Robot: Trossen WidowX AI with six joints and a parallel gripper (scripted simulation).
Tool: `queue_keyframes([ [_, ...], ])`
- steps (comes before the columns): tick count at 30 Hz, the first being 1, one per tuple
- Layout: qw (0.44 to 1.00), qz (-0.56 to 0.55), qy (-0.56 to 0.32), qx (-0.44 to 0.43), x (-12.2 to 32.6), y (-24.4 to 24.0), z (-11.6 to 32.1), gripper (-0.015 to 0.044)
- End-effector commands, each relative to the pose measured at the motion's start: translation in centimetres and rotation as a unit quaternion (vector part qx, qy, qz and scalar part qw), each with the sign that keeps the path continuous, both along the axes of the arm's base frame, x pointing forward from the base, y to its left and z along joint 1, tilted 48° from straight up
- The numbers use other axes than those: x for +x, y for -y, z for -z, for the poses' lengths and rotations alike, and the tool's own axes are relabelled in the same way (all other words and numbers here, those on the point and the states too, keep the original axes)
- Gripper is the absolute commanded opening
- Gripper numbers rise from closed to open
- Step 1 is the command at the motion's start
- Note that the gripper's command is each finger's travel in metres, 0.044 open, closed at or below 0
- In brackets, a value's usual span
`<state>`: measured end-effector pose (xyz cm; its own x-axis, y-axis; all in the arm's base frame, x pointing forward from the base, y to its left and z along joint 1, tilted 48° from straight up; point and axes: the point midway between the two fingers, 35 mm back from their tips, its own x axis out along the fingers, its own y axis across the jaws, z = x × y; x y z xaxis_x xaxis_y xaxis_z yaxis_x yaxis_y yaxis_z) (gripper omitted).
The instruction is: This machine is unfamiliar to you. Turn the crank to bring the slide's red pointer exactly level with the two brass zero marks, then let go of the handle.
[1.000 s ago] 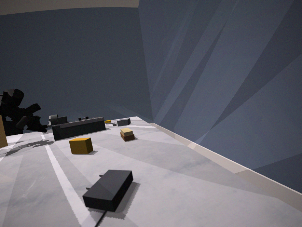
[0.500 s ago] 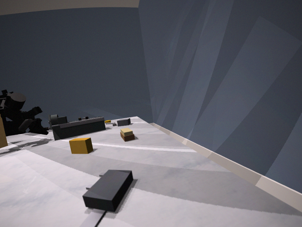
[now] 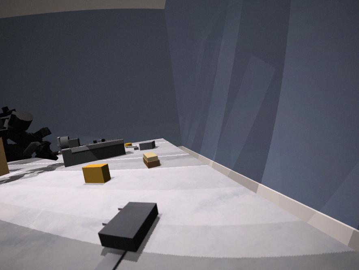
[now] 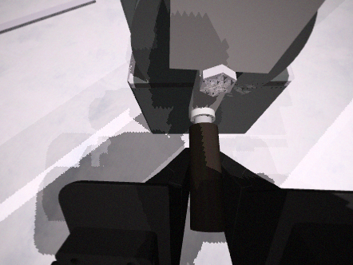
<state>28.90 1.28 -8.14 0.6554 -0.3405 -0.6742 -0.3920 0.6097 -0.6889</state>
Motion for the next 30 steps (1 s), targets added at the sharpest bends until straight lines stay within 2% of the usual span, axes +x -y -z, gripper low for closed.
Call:
queue_keyframes([
  [1,1.0,-0.009,-0.008,0.004,-0.4,-0.6,0.6,0.0],
  [30,1.0,-0.009,-0.008,0.005,-1.2,-3.3,0.4,0.0],
])
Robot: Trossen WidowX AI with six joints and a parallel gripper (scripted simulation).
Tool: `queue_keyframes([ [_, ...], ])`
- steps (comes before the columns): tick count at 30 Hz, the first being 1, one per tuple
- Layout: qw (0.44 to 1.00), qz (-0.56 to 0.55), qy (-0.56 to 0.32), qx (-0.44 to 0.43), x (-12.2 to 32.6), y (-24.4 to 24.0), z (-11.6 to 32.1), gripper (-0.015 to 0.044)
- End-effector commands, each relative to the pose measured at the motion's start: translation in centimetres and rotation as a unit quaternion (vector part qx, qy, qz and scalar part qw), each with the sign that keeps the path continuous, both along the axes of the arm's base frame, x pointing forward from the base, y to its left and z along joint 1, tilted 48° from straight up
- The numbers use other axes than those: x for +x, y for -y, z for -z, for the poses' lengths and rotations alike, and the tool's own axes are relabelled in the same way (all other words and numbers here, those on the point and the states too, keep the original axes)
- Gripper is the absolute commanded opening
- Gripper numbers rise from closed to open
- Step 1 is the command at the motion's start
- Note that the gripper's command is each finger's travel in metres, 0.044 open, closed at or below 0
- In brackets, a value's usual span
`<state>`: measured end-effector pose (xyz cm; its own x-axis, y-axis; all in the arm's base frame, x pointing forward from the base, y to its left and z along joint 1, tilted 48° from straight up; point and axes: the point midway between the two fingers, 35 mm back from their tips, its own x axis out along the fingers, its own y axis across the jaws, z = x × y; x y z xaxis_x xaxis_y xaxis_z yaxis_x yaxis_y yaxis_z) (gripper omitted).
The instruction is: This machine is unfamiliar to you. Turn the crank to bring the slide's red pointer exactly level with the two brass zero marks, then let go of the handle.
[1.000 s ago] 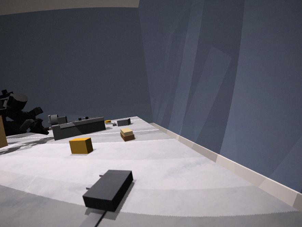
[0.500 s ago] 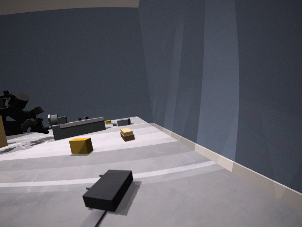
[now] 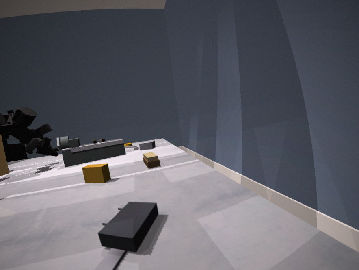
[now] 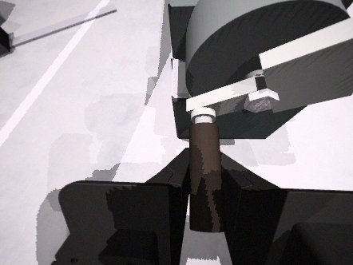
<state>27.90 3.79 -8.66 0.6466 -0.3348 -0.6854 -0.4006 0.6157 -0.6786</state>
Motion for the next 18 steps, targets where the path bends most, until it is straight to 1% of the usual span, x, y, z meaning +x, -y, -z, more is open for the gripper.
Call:
queue_keyframes([
  [1,1.0,-0.009,-0.002,0.001,-0.2,-0.9,-0.2,0.0],
  [18,1.0,-0.009,-0.002,0.001,-0.1,-2.4,-2.0,0.0],
])
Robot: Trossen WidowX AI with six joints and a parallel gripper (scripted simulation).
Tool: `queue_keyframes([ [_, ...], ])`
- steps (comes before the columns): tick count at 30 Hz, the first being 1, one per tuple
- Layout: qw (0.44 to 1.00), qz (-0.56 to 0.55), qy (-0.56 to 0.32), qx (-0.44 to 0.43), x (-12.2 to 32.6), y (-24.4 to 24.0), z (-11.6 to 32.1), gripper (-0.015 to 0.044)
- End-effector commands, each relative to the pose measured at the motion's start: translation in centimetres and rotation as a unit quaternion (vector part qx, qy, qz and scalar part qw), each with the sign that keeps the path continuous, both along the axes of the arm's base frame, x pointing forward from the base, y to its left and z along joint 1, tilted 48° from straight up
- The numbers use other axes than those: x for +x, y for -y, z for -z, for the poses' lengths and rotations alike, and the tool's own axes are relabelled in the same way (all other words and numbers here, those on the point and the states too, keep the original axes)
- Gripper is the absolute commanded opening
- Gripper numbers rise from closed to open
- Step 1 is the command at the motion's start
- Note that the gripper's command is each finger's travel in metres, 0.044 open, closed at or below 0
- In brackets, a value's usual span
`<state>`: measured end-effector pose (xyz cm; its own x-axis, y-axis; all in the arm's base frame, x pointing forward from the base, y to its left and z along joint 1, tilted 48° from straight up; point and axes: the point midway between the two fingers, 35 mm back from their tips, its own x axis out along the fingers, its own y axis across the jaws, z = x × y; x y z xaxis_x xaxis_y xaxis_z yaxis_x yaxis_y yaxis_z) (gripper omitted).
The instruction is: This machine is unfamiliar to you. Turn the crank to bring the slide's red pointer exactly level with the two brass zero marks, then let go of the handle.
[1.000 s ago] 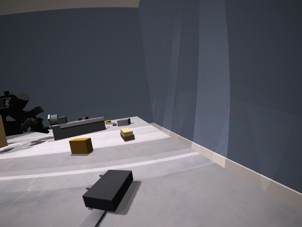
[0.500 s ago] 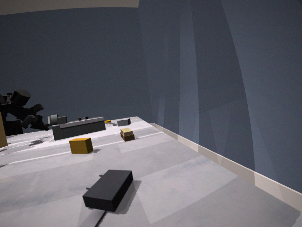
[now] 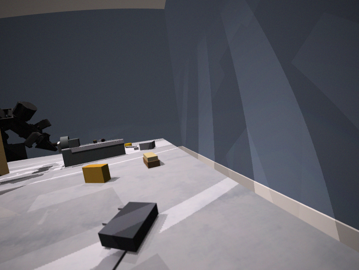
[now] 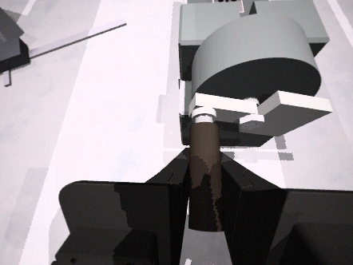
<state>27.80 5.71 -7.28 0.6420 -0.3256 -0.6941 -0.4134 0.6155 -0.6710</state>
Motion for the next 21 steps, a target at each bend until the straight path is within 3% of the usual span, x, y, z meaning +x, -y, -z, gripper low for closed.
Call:
queue_keyframes([
  [1,1.0,-0.004,0.004,-0.001,0.1,-0.5,-0.7,0.0],
  [21,1.0,-0.004,0.004,-0.001,0.9,-0.3,-3.2,0.0],
])
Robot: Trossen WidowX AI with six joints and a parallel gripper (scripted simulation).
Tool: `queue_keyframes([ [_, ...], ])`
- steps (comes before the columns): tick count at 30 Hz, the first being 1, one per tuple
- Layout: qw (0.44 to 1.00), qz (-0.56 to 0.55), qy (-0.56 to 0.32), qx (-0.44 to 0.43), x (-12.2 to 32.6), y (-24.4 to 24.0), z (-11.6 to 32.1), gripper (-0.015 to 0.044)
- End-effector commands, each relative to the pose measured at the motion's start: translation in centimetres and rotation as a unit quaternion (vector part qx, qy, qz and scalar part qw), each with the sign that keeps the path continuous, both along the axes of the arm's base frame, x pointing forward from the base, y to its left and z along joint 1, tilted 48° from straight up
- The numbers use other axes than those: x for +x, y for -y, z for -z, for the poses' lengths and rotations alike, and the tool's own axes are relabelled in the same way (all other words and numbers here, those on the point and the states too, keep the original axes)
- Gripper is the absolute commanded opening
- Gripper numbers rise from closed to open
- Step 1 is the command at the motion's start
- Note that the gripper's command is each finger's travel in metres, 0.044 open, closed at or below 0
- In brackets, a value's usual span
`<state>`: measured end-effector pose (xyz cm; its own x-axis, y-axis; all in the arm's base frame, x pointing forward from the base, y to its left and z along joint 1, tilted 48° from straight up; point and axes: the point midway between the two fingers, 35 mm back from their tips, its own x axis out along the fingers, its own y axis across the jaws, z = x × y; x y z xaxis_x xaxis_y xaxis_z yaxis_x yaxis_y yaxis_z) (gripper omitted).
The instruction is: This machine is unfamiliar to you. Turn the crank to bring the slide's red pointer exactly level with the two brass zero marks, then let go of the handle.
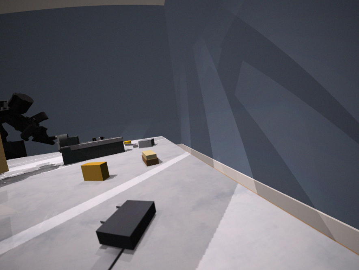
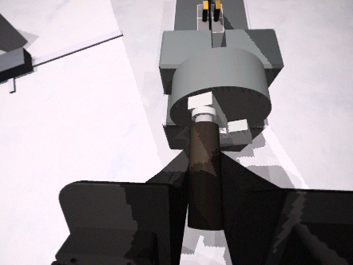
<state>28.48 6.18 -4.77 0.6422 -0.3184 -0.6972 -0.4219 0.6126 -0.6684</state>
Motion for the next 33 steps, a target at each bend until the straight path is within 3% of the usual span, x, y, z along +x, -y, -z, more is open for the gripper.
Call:
queue_keyframes([
  [1,1.0,0.001,0.006,-0.002,0.3,0.2,-0.8,0.0],
  [33,1.0,0.001,0.006,-0.003,1.5,2.5,-2.0,0.0],
])
